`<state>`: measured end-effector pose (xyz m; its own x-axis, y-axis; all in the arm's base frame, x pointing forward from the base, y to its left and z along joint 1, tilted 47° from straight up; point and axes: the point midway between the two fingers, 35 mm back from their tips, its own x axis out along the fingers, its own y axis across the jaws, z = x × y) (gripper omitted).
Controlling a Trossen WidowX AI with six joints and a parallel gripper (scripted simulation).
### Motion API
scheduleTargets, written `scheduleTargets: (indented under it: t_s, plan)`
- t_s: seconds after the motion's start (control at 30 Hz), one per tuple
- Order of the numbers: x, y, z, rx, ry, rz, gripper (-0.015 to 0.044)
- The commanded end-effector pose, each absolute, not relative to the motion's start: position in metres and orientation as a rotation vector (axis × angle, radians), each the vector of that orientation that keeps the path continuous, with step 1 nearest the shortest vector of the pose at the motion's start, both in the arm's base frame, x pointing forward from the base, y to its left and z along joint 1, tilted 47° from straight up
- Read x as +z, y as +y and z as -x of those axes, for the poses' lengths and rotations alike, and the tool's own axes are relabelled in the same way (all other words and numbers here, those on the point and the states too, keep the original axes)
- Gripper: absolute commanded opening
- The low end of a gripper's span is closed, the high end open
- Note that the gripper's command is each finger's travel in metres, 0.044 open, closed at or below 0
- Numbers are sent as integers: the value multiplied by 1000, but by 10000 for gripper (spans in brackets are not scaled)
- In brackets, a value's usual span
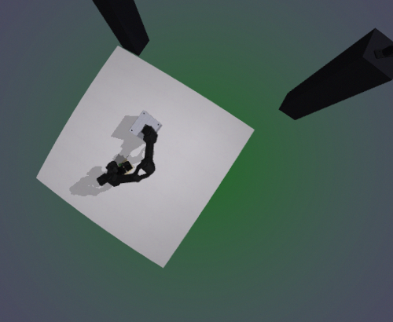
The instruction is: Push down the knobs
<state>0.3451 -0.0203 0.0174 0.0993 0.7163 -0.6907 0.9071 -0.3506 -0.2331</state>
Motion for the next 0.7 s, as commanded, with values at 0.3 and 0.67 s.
scheduleTargets:
  t_s: [0.3,0.67]
  plan:
    - [16,-18,-344,-1104,1625,-2132,0]
    - [17,-19,-344,-1104,1625,-2132,0]
